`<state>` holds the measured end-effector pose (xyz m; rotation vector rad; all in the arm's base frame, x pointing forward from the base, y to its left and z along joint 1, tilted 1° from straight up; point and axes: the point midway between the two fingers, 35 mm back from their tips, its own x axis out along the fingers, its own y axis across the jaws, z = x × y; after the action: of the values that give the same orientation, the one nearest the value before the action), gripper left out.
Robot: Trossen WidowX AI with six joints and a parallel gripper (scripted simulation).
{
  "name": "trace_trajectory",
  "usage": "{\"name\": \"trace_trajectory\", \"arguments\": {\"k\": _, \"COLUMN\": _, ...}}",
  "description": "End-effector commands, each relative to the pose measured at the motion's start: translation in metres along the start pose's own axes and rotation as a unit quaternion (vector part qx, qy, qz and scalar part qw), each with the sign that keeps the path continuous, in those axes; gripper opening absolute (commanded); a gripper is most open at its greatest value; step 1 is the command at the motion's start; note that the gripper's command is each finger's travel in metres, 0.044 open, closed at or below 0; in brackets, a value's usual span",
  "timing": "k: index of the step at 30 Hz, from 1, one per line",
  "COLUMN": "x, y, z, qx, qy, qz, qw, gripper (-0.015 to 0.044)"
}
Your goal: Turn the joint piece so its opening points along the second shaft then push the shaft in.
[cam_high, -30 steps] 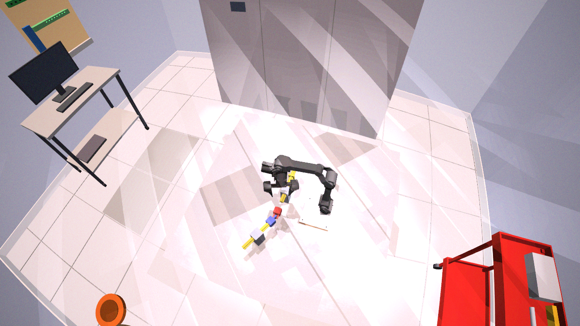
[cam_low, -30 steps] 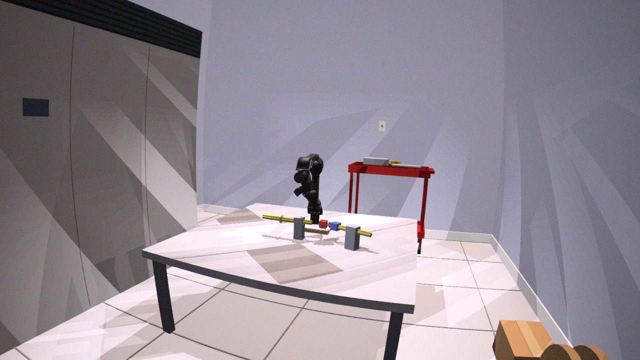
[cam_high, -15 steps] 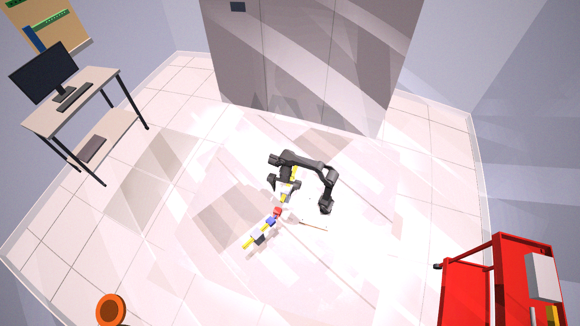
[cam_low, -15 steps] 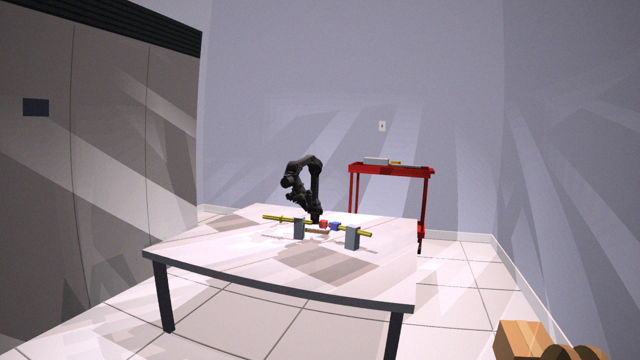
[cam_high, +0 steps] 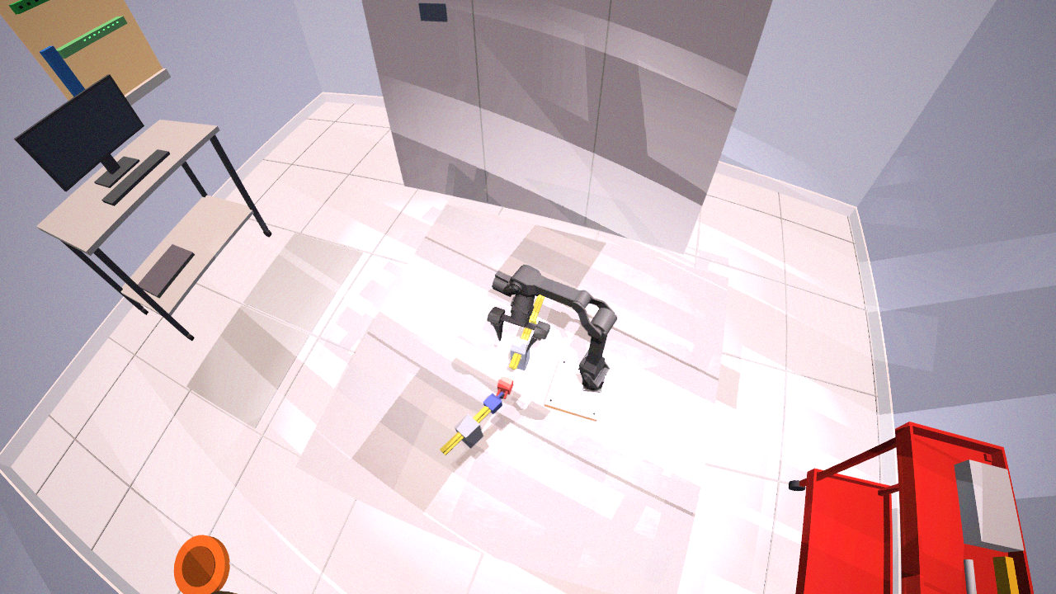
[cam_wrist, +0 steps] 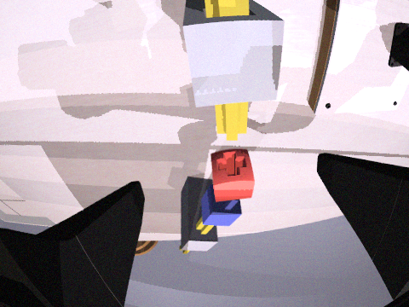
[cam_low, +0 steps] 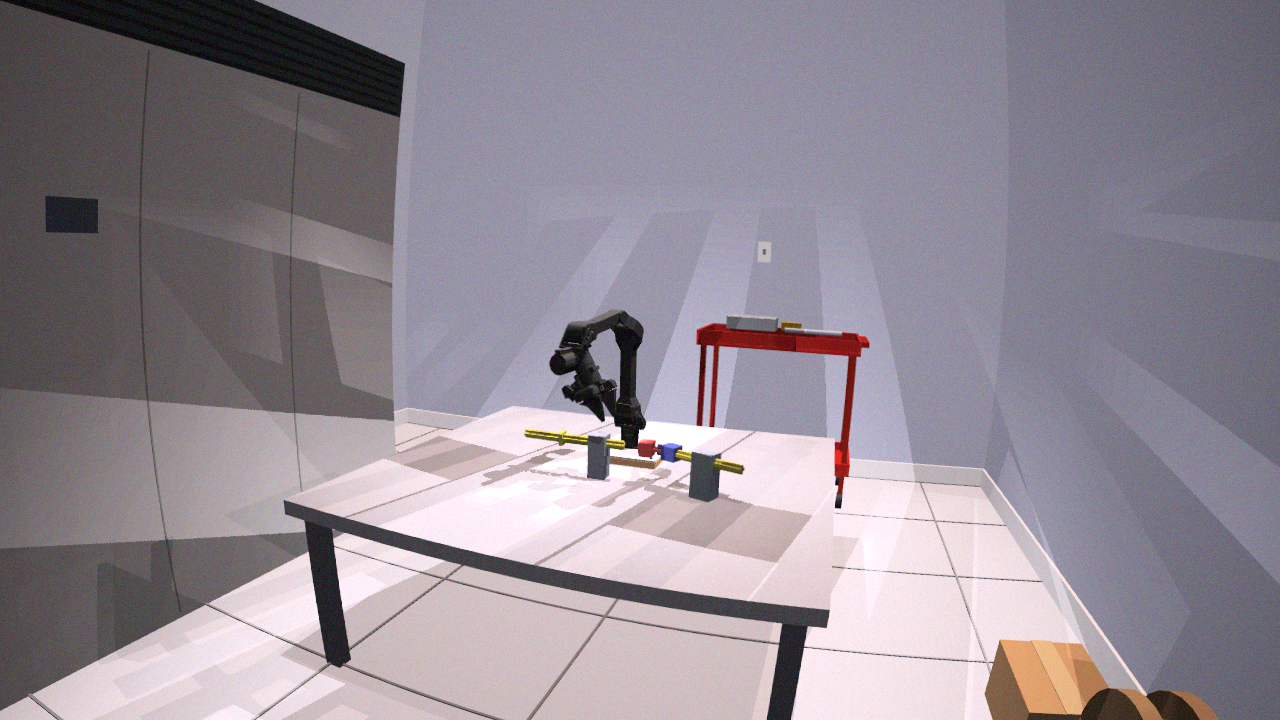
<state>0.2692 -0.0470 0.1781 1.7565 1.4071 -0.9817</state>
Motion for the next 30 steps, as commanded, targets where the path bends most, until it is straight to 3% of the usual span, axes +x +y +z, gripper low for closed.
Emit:
{"name": "trace_trajectory", "arguments": {"k": 1, "x": -0.024, "y": 0.010, "z": 0.047, "qx": -0.002, "qy": -0.020, "qz": 0.027, "qw": 0.999, "gripper": 0.0440}}
{"name": "trace_trajectory", "arguments": {"k": 12, "x": -0.100, "y": -0.014, "z": 0.192, "qx": 0.011, "qy": -0.083, "qz": 0.068, "qw": 0.994, "gripper": 0.0440}}
{"name": "trace_trajectory", "arguments": {"k": 19, "x": -0.098, "y": -0.015, "z": 0.196, "qx": 0.012, "qy": -0.090, "qz": 0.060, "qw": 0.994, "gripper": 0.0440}}
{"name": "trace_trajectory", "arguments": {"k": 30, "x": -0.053, "y": -0.010, "z": 0.213, "qx": 0.020, "qy": -0.214, "qz": -0.058, "qw": 0.975, "gripper": 0.0440}}
